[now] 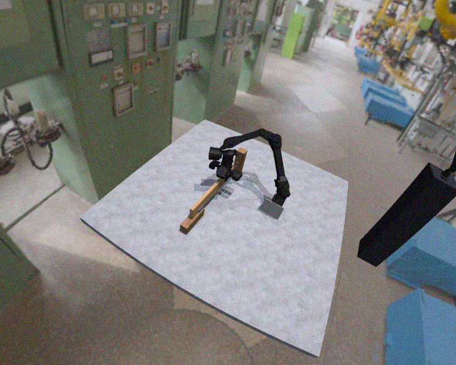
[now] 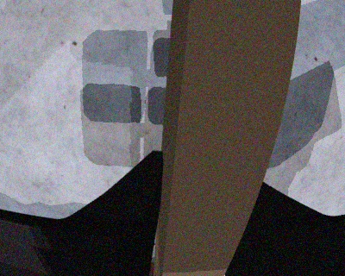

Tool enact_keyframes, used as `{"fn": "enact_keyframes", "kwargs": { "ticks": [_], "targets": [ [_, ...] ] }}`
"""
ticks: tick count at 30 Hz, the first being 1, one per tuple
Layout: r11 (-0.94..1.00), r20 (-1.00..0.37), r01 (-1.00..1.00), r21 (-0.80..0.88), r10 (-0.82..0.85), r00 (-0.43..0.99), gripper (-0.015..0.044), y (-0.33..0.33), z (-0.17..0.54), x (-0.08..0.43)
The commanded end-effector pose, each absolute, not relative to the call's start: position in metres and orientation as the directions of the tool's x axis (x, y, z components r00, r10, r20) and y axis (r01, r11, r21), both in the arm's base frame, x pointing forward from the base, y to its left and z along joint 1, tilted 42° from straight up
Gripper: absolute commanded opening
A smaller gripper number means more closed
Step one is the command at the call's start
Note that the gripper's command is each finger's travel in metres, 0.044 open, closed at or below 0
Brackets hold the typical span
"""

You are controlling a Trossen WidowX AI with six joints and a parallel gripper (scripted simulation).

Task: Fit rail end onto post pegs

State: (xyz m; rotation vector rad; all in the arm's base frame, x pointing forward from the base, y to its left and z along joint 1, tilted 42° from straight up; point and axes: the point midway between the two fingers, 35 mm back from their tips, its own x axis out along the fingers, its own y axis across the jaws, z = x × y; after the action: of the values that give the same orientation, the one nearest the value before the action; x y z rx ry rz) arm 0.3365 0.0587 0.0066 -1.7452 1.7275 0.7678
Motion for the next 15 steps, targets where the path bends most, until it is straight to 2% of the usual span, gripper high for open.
{"fn": "enact_keyframes", "kwargs": {
  "ticks": [1, 15],
  "targets": [
    [-0.020, -0.746, -1.000, -0.003, -0.666, 0.015, 0.0000, 0.0630, 0.0091, 0.3372],
    [-0.020, -0.746, -1.000, -0.003, -0.666, 0.015, 0.0000, 0.0589, 0.0103, 0.3368]
  ]
}}
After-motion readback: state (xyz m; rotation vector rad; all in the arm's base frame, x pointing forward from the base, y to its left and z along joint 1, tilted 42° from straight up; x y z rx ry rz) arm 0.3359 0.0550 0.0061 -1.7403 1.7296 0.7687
